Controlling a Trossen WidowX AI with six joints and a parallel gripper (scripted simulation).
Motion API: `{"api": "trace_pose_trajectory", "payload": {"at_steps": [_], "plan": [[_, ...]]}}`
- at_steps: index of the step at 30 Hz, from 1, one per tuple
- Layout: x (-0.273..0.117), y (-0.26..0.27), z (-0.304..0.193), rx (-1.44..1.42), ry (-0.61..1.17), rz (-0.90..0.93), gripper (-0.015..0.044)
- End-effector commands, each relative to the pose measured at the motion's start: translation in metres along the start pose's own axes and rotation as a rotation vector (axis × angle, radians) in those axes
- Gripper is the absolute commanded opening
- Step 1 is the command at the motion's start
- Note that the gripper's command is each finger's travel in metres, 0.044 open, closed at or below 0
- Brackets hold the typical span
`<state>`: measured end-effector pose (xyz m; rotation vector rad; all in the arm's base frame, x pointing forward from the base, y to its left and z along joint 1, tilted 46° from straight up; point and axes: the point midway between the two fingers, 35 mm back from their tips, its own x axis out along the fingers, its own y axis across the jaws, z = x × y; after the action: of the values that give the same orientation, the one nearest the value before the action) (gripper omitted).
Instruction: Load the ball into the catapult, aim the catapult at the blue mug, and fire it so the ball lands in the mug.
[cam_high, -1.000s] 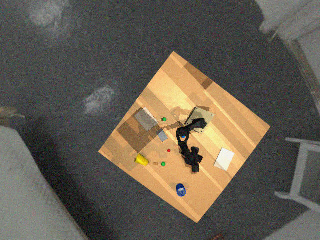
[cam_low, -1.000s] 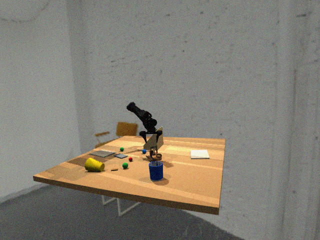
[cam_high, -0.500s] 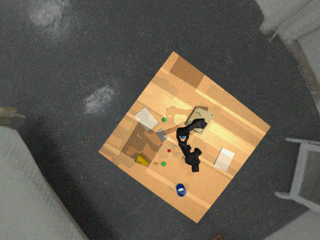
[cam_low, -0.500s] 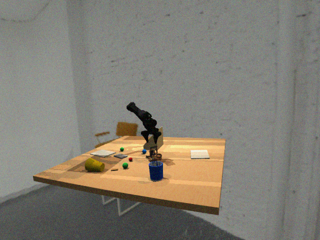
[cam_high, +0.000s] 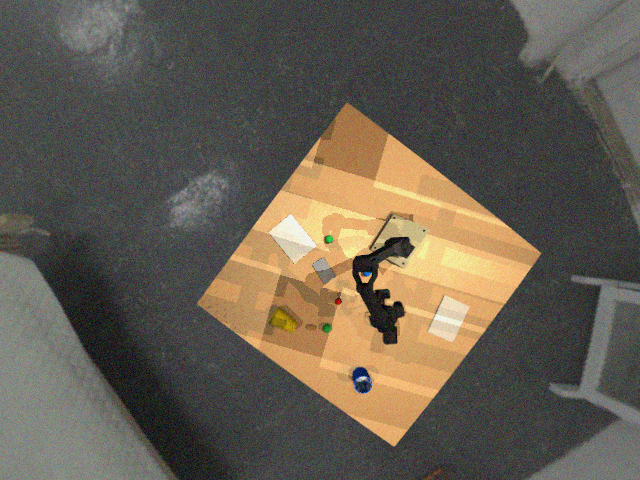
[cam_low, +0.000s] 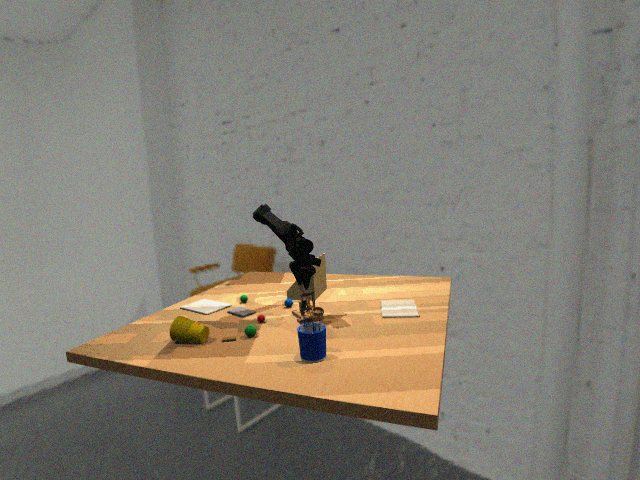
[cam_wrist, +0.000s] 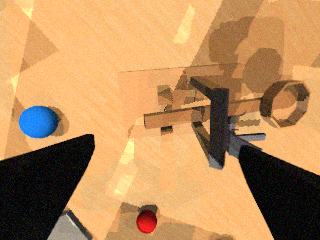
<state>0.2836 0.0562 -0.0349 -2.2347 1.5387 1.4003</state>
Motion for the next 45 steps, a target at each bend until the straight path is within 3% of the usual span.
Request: {"api": "trace_pose_trajectory", "payload": {"at_steps": [1, 45], "plan": [[0.0015, -0.0007, -0.0005, 0.161, 0.003, -0.002, 0.0440], [0.0096, -0.0030, -0.0026, 1.692, -0.018, -0.012, 0.0440]]}}
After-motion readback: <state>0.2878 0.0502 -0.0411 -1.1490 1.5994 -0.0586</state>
